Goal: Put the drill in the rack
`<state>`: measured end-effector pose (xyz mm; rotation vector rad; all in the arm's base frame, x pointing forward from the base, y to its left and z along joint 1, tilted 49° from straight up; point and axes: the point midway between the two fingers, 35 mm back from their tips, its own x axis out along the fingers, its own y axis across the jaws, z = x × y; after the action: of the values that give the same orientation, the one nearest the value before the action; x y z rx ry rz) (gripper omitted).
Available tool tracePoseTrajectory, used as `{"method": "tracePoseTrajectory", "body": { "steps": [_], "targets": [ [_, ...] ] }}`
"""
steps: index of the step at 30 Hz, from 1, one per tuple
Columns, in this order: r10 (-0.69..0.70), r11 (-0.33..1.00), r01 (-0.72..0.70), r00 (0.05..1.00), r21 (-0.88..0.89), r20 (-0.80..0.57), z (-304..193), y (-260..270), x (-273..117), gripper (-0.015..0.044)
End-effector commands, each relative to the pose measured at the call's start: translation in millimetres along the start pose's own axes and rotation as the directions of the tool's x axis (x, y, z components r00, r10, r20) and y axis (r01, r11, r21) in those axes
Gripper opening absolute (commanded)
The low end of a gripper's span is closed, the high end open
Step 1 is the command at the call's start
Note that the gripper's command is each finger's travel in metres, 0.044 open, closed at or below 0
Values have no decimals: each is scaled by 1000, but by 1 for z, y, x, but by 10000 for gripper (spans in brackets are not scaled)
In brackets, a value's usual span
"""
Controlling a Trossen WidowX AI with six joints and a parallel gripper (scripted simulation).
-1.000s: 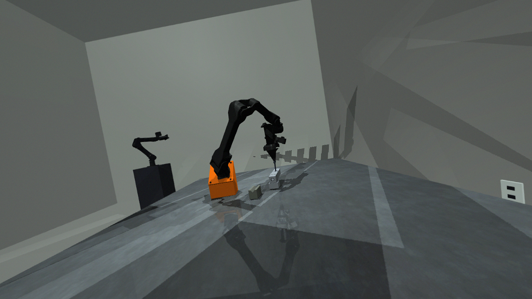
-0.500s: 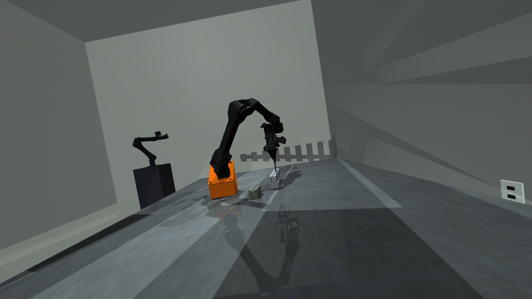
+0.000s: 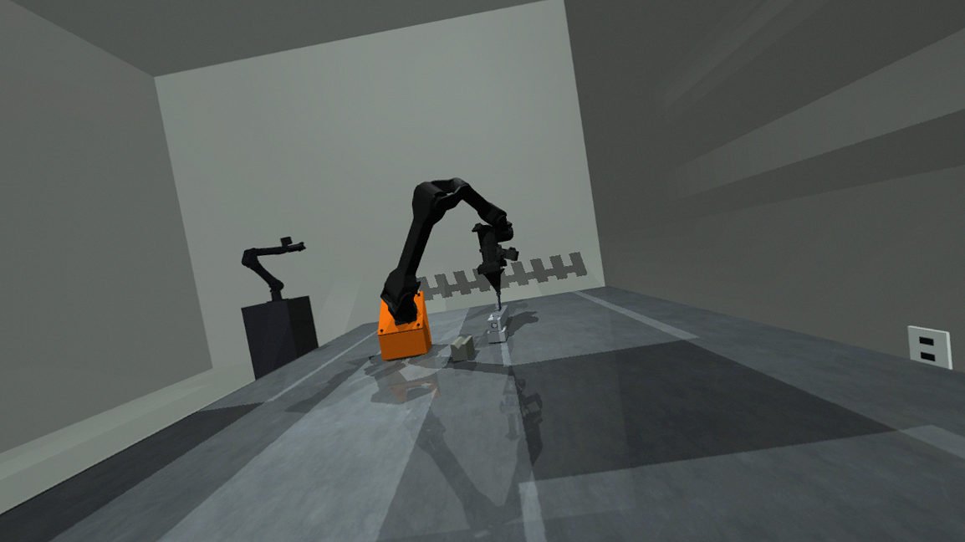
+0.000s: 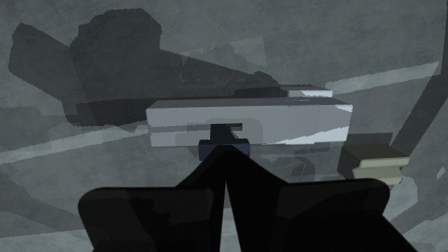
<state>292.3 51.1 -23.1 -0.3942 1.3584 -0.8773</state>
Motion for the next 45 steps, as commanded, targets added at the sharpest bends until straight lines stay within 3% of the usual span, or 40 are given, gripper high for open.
{"method": "tracePoseTrajectory", "body": {
  "steps": [1, 36, 40, 45],
  "targets": [
    [-15, 1000, 15, 999, -4, -29, -5, 0, 15, 0],
    [-16, 1000, 16, 999, -4, -29, -6, -1, 32, 0],
    [-13, 1000, 13, 999, -4, -29, -2, 2, 13, 105],
    [-12, 1000, 12, 999, -5, -30, 2, 5, -40, 236]
  ]
}}
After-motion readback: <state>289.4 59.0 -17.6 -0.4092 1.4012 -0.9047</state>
